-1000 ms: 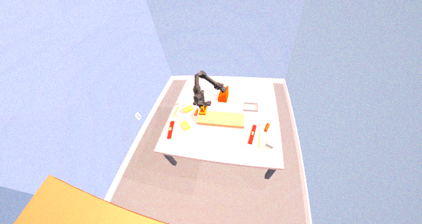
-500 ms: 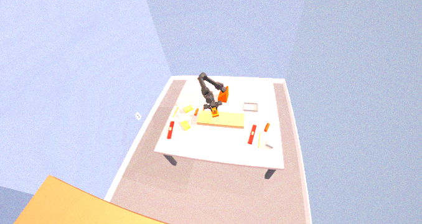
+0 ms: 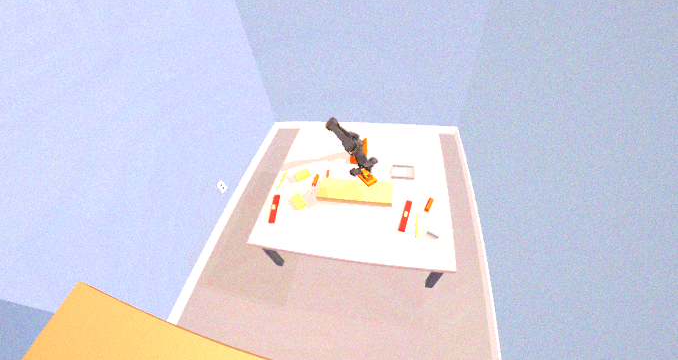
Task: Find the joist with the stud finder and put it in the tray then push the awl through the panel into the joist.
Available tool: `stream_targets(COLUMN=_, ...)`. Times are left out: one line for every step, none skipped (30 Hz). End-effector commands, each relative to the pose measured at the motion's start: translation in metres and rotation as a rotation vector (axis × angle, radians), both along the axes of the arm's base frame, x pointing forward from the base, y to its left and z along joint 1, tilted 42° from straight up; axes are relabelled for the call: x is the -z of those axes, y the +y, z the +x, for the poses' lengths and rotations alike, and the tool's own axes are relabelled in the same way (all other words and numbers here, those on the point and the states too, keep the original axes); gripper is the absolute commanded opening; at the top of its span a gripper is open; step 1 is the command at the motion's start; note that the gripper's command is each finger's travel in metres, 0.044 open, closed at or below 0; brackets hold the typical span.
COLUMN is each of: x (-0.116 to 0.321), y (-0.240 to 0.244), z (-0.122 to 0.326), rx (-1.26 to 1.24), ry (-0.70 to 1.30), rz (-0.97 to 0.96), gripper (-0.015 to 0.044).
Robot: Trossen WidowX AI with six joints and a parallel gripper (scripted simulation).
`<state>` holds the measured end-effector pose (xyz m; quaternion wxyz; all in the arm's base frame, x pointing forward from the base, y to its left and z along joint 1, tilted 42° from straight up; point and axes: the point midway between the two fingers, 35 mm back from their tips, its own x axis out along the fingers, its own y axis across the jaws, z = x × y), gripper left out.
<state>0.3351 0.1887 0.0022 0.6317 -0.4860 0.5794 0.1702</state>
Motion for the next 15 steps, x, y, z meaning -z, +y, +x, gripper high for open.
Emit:
stream_targets(x=0.023, y=0.034, z=-0.020, rx=-0.094, ry=0.058, rz=0.009, gripper=0.0000)
stream_targets(x=0.028, y=0.039, z=-0.026, rx=-0.113, ry=0.072, rz=0.007, gripper=0.0000)
stream_targets(x=0.034, y=0.045, z=-0.031, rx=-0.131, ry=0.087, rz=0.005, gripper=0.0000)
stream_targets(x=0.040, y=0.050, z=-0.037, rx=-0.150, ry=0.102, rz=0.002, gripper=0.0000)
stream_targets(x=0.045, y=0.055, z=-0.043, rx=-0.168, ry=0.116, rz=-0.001, gripper=0.0000)
stream_targets(x=0.051, y=0.060, z=-0.049, rx=-0.186, ry=0.131, rz=-0.004, gripper=0.0000)
stream_targets(x=0.057, y=0.064, z=-0.055, rx=-0.204, ry=0.145, rz=-0.007, gripper=0.0000)
stream_targets(x=0.062, y=0.069, z=-0.062, rx=-0.222, ry=0.159, rz=-0.011, gripper=0.0000)
stream_targets(x=0.068, y=0.073, z=-0.068, rx=-0.240, ry=0.174, rz=-0.014, gripper=0.0000)
stream_targets(x=0.073, y=0.077, z=-0.075, rx=-0.258, ry=0.188, rz=-0.018, gripper=0.0000)
stream_targets(x=0.079, y=0.081, z=-0.081, rx=-0.275, ry=0.202, rz=-0.023, gripper=0.0000)
stream_targets(x=0.084, y=0.085, z=-0.088, rx=-0.293, ry=0.216, rz=-0.027, gripper=0.0000)
stream_targets(x=0.090, y=0.088, z=-0.095, rx=-0.310, ry=0.231, rz=-0.032, gripper=0.0000)
stream_targets(x=0.095, y=0.091, z=-0.102, rx=-0.327, ry=0.245, rz=-0.036, gripper=0.0000)
stream_targets(x=0.100, y=0.094, z=-0.109, rx=-0.344, ry=0.259, rz=-0.042, gripper=0.0000)
